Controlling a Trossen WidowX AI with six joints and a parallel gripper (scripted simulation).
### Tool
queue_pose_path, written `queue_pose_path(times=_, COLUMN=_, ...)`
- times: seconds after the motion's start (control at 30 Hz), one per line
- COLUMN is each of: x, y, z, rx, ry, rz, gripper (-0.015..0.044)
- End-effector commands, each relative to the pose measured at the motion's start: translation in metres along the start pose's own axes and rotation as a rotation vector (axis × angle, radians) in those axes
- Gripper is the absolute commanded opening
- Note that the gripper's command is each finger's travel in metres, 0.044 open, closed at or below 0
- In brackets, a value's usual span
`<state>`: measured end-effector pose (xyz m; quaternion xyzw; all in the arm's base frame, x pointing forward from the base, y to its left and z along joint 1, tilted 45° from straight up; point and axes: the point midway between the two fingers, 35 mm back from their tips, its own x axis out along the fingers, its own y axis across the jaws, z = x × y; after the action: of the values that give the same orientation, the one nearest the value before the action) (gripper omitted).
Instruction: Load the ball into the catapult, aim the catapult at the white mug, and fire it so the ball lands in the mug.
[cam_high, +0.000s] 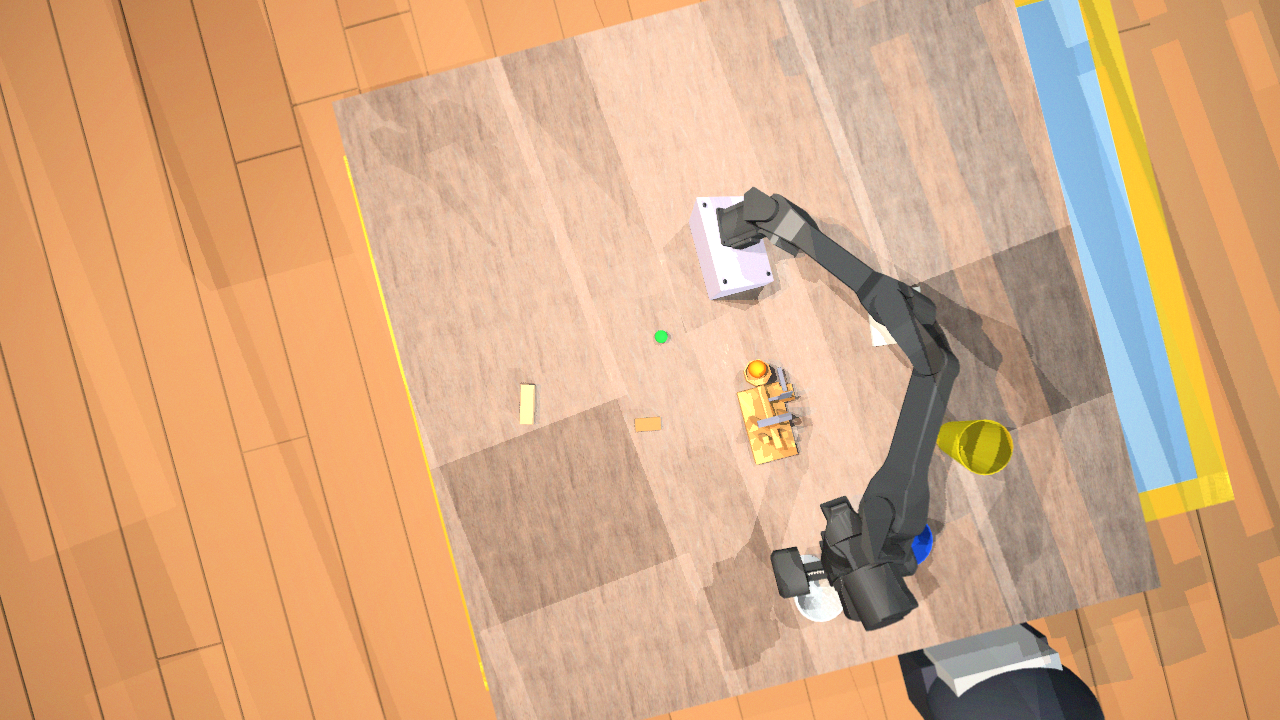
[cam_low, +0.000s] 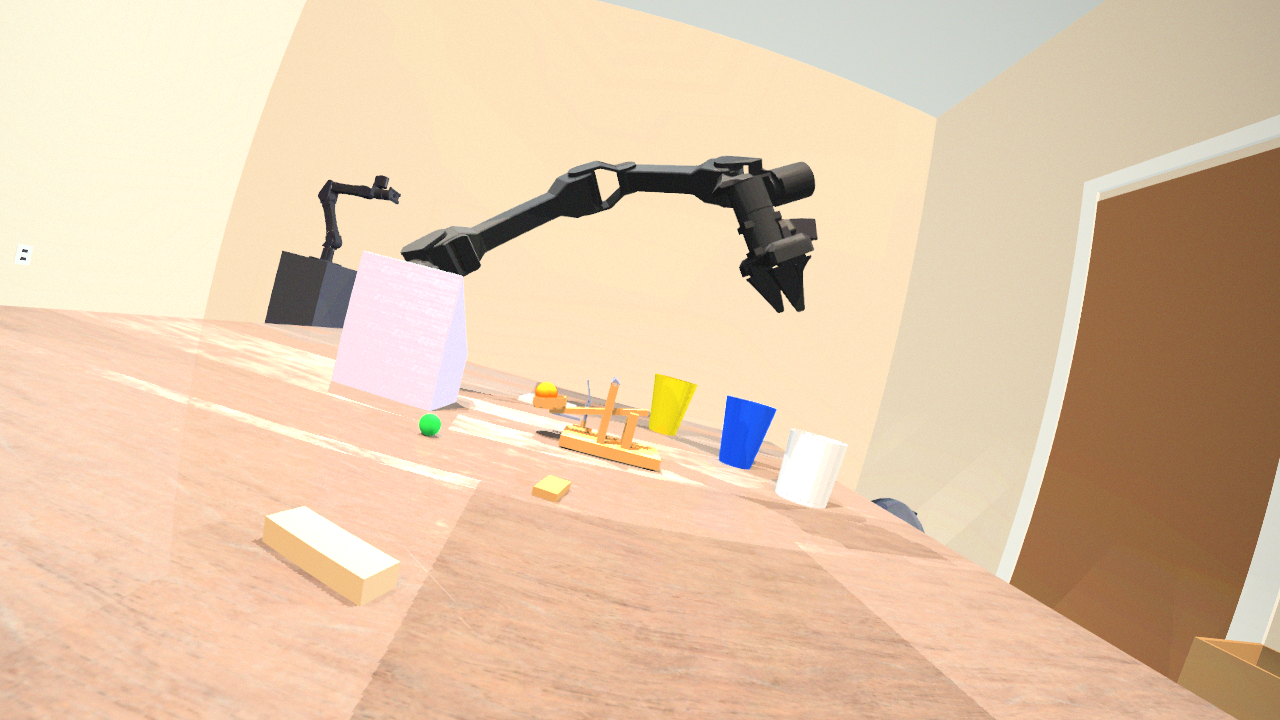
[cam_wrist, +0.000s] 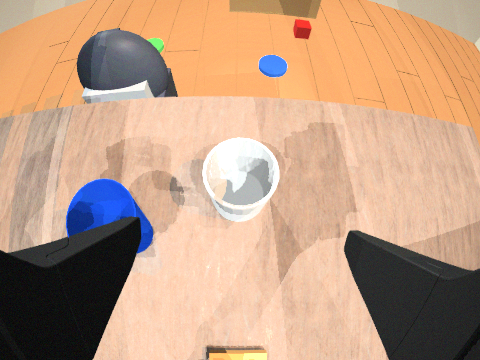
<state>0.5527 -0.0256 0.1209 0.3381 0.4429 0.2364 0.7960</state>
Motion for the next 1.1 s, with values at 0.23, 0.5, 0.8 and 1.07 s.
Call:
queue_pose_path(times=0.23, x=0.0022, y=-0.0003, z=0.0043, rx=0.010, ry=-0.009, rz=0.014, gripper=0.0440)
queue_pose_path(times=0.5, x=0.0022, y=-0.0003, z=0.0043, rx=0.010, ry=-0.009, rz=0.014, gripper=0.0414)
queue_pose_path(times=0.8, x=0.0022, y=-0.0003, z=0.0043, rx=0.010, ry=-0.009, rz=0.014, gripper=0.0177)
queue_pose_path(times=1.07, x=0.0022, y=-0.0003, z=0.0043, rx=0.010, ry=-0.009, rz=0.014, gripper=0.0000)
